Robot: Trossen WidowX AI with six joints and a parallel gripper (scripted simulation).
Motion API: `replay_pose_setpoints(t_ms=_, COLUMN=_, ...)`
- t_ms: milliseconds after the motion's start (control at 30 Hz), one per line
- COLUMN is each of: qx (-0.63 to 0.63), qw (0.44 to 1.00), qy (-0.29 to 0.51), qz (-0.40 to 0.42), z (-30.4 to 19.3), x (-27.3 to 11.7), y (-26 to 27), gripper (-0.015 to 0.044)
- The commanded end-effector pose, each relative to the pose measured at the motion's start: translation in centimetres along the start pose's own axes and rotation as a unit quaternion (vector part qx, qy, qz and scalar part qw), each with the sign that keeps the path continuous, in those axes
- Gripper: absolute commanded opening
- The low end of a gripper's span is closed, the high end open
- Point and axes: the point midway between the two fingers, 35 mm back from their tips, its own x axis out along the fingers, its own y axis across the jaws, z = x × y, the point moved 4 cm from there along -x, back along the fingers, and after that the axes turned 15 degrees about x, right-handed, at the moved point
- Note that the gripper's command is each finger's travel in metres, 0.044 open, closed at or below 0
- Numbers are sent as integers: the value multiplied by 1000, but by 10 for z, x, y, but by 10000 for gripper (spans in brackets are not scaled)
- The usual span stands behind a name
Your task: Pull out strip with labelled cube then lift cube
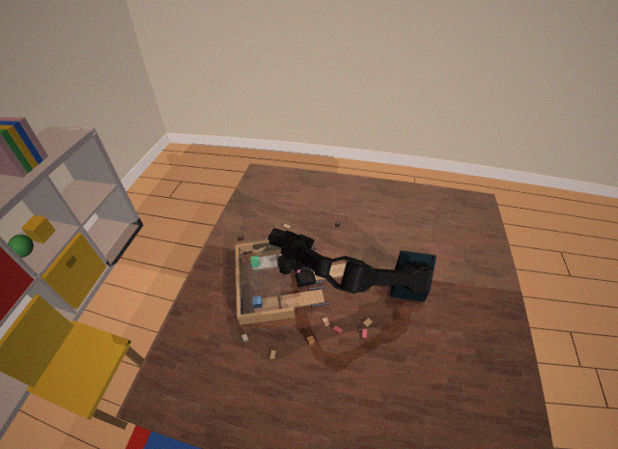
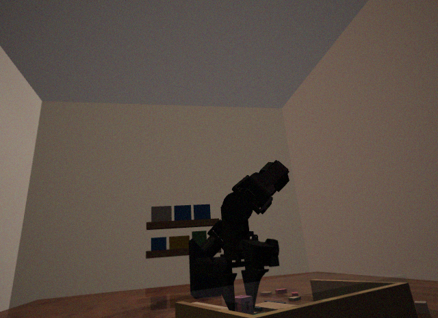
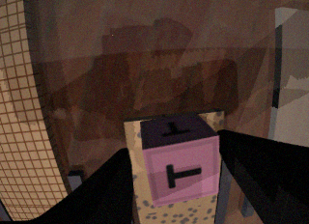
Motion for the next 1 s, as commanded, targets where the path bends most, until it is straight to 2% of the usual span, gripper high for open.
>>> replay_pose_setpoints(t_ms=0, qx=0, qw=1000, qy=-1, qz=0, z=0, x=-1, y=0, gripper=171)
replay_pose_setpoints(t_ms=33, qx=0, qw=1000, qy=-1, qz=0, z=0, x=-1, y=0, gripper=145)
replay_pose_setpoints(t_ms=233, qx=0, qw=1000, qy=-1, qz=0, z=0, x=-1, y=0, gripper=105)
replay_pose_setpoints(t_ms=367, qx=0, qw=1000, qy=-1, qz=0, z=-2, x=-3, y=0, gripper=0)
replay_pose_setpoints(t_ms=967, qx=5, qw=1000, qy=-1, qz=2, z=-61, x=-43, y=8, gripper=0)
